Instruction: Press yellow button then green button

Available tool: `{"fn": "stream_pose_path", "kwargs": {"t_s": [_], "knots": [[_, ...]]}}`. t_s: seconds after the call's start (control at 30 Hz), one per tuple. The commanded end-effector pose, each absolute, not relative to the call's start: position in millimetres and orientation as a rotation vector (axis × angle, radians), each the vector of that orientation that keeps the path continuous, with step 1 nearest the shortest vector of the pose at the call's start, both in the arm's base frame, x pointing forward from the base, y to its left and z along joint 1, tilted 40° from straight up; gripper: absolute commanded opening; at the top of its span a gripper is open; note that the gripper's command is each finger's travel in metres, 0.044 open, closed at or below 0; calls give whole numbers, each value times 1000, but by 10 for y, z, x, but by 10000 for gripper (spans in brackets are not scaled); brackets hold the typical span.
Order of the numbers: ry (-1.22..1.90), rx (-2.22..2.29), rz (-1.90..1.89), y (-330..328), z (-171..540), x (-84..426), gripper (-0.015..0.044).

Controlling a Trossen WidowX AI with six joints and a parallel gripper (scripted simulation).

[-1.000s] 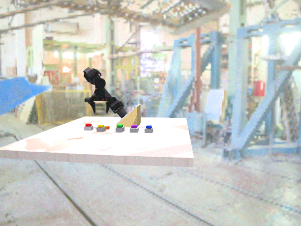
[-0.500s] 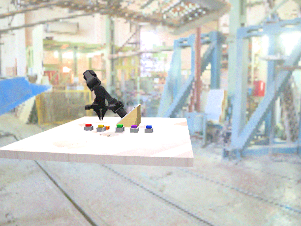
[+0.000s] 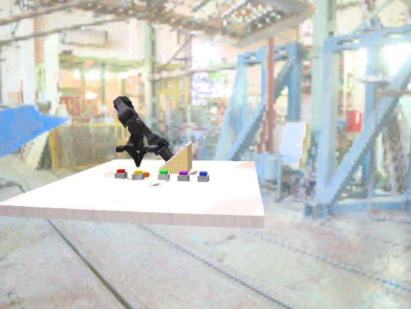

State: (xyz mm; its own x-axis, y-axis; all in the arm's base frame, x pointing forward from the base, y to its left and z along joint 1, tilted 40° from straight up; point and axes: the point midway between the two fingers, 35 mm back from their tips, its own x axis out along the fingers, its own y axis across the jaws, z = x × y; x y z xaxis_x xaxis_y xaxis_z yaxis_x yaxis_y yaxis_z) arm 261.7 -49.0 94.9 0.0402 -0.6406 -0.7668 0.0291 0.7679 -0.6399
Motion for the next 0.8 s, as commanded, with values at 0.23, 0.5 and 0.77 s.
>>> {"fn": "stream_pose_path", "kwargs": {"t_s": [0.23,0.5,0.77], "knots": [[1453,-538,-552,-613,814,2621,20],[1453,-539,-552,-650,774,2620,20],[1453,-539,-552,-650,774,2620,20]]}}
